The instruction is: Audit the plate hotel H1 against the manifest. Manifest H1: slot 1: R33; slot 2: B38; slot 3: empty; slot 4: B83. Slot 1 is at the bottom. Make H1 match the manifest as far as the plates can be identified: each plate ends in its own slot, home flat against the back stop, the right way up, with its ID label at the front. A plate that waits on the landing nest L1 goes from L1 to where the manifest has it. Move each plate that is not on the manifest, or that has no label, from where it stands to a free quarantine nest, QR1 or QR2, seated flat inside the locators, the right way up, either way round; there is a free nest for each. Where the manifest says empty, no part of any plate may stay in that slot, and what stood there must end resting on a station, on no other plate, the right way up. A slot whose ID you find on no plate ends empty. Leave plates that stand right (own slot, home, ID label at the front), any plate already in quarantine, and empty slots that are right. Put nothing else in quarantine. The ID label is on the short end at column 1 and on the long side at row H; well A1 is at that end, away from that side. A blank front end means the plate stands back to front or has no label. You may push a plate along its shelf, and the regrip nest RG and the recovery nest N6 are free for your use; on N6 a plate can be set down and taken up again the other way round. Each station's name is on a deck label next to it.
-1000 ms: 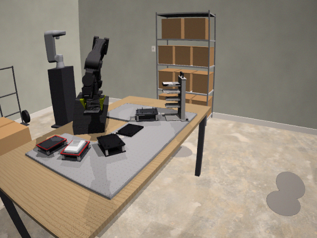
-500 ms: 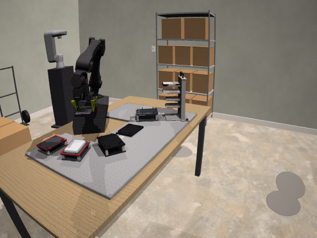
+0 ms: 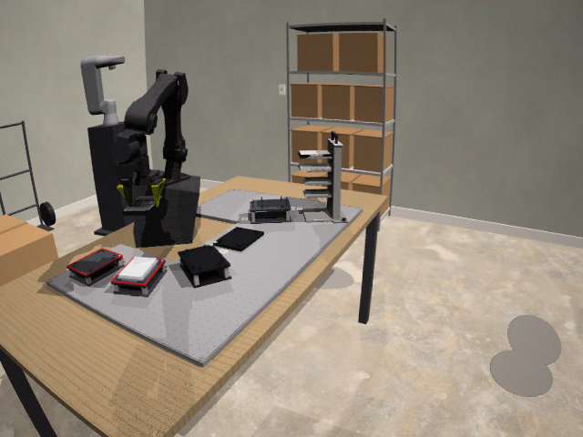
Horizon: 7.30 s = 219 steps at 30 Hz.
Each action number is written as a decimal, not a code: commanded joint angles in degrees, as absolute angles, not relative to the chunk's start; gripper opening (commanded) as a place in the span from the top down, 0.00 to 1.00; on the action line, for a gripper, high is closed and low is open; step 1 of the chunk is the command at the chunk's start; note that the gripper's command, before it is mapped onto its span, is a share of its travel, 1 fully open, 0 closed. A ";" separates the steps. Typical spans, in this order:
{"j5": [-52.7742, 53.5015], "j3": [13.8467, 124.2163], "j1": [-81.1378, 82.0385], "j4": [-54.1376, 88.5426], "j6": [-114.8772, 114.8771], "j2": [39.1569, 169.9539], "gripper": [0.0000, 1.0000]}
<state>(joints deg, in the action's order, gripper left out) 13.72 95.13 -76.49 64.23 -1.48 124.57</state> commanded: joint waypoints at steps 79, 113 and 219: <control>9.54 106.45 -108.33 68.09 -7.90 138.18 0.14; 10.42 95.66 -105.64 52.30 -5.42 143.83 0.14; 10.74 90.51 -103.40 38.35 -3.46 152.13 0.14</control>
